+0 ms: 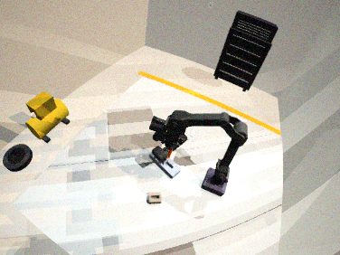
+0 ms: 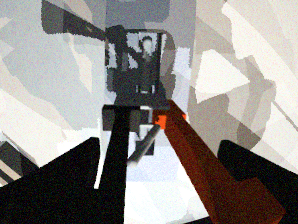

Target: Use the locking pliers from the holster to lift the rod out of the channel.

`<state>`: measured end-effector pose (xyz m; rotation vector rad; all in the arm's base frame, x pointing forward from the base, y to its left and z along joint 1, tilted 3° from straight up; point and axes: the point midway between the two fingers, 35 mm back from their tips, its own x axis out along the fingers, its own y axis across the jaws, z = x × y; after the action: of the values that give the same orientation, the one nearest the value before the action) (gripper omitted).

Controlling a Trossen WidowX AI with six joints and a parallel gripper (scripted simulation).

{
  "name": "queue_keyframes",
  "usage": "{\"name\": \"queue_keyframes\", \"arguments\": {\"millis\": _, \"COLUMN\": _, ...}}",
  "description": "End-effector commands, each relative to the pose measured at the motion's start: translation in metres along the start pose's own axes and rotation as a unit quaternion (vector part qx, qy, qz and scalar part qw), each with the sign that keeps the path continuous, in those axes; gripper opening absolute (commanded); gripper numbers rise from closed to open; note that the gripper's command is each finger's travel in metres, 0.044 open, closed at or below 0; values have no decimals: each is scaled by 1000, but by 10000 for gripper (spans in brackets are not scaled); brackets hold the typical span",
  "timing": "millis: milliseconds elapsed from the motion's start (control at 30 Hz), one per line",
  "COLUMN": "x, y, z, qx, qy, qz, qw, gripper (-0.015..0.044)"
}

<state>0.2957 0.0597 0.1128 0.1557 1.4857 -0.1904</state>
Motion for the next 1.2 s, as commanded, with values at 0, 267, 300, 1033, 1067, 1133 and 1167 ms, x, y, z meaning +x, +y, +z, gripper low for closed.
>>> {"name": "queue_keyframes", "arguments": {"millis": 0, "x": 0, "y": 1, "z": 0, "qx": 1, "qy": 0, "qz": 2, "qw": 1000, "gripper": 303}}
{"name": "queue_keyframes", "arguments": {"millis": 267, "x": 0, "y": 2, "z": 0, "qx": 1, "qy": 0, "qz": 2, "qw": 1000, "gripper": 293}}
{"name": "queue_keyframes", "arguments": {"millis": 300, "x": 0, "y": 2, "z": 0, "qx": 1, "qy": 0, "qz": 2, "qw": 1000, "gripper": 291}}
{"name": "queue_keyframes", "arguments": {"millis": 1033, "x": 0, "y": 5, "z": 0, "qx": 1, "qy": 0, "qz": 2, "qw": 1000, "gripper": 262}}
{"name": "queue_keyframes", "arguments": {"millis": 1067, "x": 0, "y": 5, "z": 0, "qx": 1, "qy": 0, "qz": 2, "qw": 1000, "gripper": 261}}
{"name": "queue_keyframes", "arguments": {"millis": 1133, "x": 0, "y": 5, "z": 0, "qx": 1, "qy": 0, "qz": 2, "qw": 1000, "gripper": 258}}
{"name": "queue_keyframes", "arguments": {"millis": 1167, "x": 0, "y": 5, "z": 0, "qx": 1, "qy": 0, "qz": 2, "qw": 1000, "gripper": 257}}
